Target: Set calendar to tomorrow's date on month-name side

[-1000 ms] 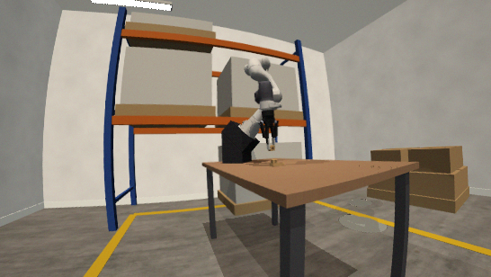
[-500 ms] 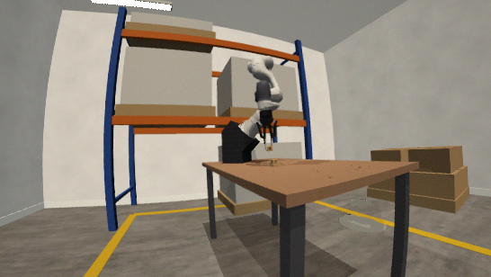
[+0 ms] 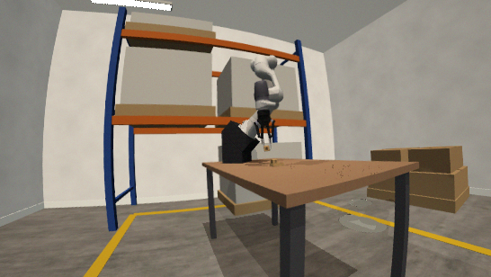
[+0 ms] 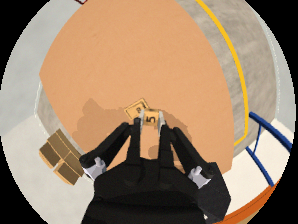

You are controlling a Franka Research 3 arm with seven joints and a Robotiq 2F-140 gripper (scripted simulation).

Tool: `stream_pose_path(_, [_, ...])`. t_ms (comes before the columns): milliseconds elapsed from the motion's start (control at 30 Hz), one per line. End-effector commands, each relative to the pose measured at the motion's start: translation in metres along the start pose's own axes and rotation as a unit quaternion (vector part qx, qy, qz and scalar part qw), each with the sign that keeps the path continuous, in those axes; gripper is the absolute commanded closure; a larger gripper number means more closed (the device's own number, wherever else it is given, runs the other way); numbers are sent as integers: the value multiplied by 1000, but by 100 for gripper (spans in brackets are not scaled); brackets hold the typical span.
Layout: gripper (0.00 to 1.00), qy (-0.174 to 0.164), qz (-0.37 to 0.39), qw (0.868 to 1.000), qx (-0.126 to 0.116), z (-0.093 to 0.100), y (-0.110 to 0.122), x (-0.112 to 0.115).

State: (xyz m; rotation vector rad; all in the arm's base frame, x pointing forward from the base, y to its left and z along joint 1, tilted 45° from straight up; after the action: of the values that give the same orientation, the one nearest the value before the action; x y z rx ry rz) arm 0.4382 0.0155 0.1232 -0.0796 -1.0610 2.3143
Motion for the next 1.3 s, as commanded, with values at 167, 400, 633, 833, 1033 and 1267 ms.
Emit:
stream_pose_path(167, [83, 10, -139, 990, -1, 2, 4, -10])
stream_pose_path(400, [83, 17, -218, 976, -2, 4, 10, -17])
stream_pose_path(633, [83, 24, -296, 955, -4, 6, 15, -25])
stream_pose_path(833, [83, 30, -350, 936, -6, 8, 20, -30])
stream_pose_path(1033, [83, 37, -416, 908, -10, 10, 25, -37])
stream_pose_path(1267, [83, 41, -449, 893, -12, 12, 28, -40])
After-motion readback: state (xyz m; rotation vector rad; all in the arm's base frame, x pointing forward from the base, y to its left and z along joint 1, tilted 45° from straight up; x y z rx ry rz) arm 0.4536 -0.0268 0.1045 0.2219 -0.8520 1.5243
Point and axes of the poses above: the point where the finger pads meet when closed, its own z axis back along the fingers, its own y axis across the jaws, x = y × z, the point moved 4 cm from there along z, back along the fingers, and after that the axes turned 13 degrees about -z, right-handed, at the moved point
